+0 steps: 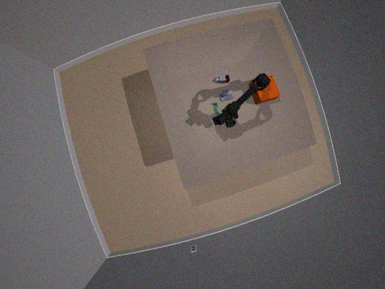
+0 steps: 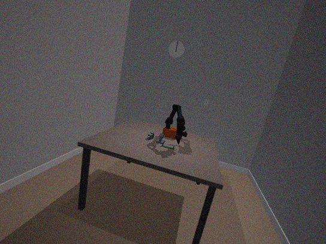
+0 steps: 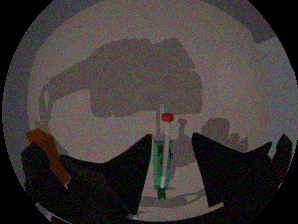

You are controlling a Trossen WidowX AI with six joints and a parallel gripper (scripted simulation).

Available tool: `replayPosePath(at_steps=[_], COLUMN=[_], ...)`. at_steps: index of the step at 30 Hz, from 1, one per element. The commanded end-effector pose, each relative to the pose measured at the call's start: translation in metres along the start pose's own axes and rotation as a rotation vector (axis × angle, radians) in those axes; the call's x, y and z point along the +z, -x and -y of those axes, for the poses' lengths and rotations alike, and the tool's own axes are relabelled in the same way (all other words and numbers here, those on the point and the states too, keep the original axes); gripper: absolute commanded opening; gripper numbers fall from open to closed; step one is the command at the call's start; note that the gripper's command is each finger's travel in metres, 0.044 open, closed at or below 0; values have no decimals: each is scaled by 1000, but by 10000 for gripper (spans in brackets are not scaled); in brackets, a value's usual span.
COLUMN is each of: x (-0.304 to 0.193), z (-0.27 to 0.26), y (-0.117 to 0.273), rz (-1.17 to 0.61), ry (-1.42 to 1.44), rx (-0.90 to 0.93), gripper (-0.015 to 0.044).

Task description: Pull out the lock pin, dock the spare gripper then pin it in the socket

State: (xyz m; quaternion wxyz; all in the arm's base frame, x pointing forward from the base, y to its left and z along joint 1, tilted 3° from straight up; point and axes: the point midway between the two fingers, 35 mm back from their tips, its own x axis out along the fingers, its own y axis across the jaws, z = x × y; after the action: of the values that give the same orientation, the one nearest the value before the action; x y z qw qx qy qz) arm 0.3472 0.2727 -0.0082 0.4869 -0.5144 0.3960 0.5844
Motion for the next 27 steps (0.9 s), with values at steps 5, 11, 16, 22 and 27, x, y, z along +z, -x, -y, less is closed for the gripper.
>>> replayPosePath(at_steps=[5, 11, 16, 22, 27], x=[4, 3, -25, -53, -53], z=[2, 2, 5, 3, 3], y=[20, 18, 50, 84, 84], rz=[1, 2, -29, -55, -55], ry=[0, 1, -4, -7, -7], rx=[-2, -4, 22, 51, 51], gripper=[200, 305, 226, 180, 180])
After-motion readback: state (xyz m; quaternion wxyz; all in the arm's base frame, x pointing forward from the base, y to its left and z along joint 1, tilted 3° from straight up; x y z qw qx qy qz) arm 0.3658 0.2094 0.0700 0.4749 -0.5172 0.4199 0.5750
